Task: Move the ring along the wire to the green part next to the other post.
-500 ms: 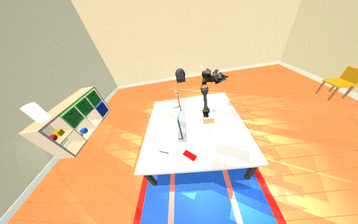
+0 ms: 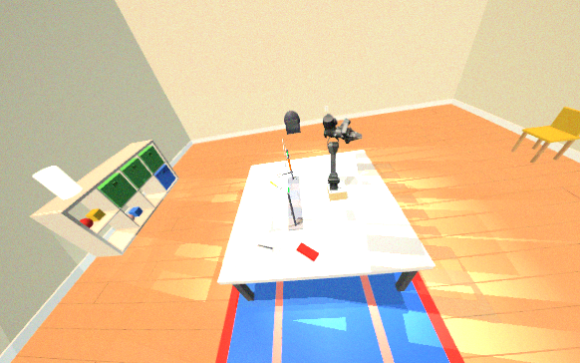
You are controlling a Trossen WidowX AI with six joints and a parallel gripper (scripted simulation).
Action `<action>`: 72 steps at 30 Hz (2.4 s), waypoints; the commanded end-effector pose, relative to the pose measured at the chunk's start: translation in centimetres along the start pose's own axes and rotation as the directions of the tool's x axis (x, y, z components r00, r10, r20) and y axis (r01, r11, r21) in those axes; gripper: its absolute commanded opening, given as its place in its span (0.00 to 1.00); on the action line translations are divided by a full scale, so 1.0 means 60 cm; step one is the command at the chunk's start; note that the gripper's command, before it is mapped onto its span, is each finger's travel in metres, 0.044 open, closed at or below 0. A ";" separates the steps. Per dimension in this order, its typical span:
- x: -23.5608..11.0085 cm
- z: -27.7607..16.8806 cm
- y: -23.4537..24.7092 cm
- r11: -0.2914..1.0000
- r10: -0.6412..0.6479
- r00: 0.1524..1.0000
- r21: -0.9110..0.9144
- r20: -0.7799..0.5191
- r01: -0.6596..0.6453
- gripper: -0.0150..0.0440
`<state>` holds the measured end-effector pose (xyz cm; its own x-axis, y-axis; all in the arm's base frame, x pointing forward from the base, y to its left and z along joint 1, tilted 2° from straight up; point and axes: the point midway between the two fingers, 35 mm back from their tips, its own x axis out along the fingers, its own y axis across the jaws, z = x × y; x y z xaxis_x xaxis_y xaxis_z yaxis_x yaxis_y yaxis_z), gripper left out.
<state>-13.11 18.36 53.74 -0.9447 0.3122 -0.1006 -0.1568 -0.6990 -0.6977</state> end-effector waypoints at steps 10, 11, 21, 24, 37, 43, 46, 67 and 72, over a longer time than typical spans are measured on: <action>-0.114 -0.131 -0.091 0.943 -0.333 0.871 -0.154 -0.360 0.296 0.53; -0.127 -0.141 -0.096 0.933 -0.358 0.850 -0.171 -0.387 0.316 0.53; -0.283 -0.214 -0.132 0.817 -0.571 0.552 -0.353 -0.608 0.455 0.53; -0.336 -0.227 -0.134 0.777 -0.616 0.440 -0.413 -0.653 0.476 0.53; -0.573 -0.226 -0.086 0.605 -0.697 -0.105 -0.661 -0.709 0.444 0.53; -0.672 -0.195 -0.036 0.542 -0.668 -0.355 -0.755 -0.654 0.370 0.53; -0.716 -0.173 -0.005 0.516 -0.640 -0.471 -0.793 -0.608 0.322 0.53; -0.908 -0.017 0.271 0.429 -0.328 -0.919 -0.901 -0.218 0.061 0.53; -0.939 -0.018 0.351 0.385 -0.270 -0.942 -0.919 -0.198 0.082 0.53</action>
<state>36.35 -11.57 46.03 0.9848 0.0412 0.1685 0.1474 0.3127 -0.9383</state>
